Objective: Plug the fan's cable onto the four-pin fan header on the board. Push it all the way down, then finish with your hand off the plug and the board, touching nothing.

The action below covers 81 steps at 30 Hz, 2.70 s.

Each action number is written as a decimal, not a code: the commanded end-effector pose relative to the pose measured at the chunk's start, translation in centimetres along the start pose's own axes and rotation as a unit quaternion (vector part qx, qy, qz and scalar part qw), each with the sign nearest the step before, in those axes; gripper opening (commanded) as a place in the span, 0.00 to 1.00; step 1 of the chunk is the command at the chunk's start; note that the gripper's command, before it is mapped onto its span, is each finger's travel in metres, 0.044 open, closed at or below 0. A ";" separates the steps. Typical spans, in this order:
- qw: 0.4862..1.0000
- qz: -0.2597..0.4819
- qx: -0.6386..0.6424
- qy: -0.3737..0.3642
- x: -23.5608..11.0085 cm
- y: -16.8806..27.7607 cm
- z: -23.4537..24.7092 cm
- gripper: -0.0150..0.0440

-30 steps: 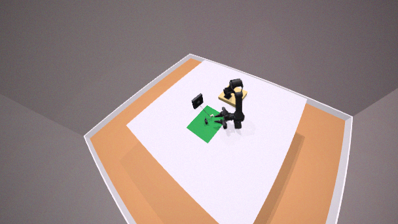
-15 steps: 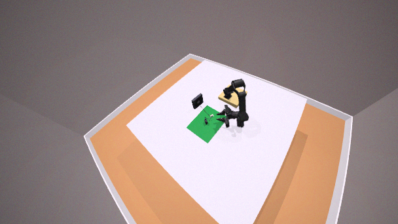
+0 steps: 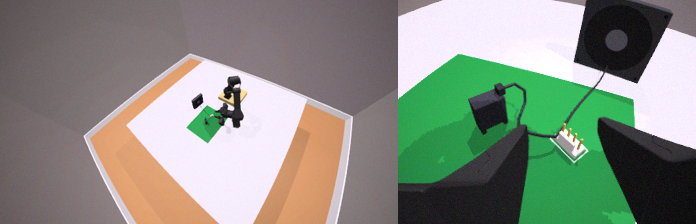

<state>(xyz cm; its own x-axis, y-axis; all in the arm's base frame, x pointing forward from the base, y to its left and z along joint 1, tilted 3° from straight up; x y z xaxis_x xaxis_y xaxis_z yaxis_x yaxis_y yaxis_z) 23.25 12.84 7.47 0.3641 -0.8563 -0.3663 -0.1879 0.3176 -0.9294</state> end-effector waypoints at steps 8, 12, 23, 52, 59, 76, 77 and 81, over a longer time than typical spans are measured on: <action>0.991 0.115 -0.023 0.069 1.1 -1.0 0.0 0.60; 0.983 0.162 -0.032 0.084 1.5 -1.3 0.1 0.60; 0.949 0.296 -0.053 0.092 2.2 -2.4 0.5 0.60; 0.843 0.529 -0.073 -0.064 2.9 -6.8 2.4 0.60; 0.829 0.520 -0.163 -0.126 3.2 -8.2 3.2 0.91; 0.503 0.291 -0.674 -0.455 5.9 -17.3 5.8 1.00; 0.473 0.270 -0.695 -0.468 6.1 -17.9 5.9 1.00; 0.428 0.239 -0.724 -0.485 6.3 -18.6 5.9 1.00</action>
<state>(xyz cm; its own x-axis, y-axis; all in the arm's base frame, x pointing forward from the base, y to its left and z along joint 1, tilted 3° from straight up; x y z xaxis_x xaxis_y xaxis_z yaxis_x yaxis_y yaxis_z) 32.86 5.51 19.60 0.0352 -0.0535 -0.9980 -0.8959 -0.4442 -0.0078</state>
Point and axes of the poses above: the point midway between the two fingers, 35 mm back from their tips, its own x axis out along the fingers, its own z axis across the jaws, y = z × x, the point moved 5 cm from there along -x, back along the fingers, and after that the axes turned 6 degrees about x, right-handed, at the moved point
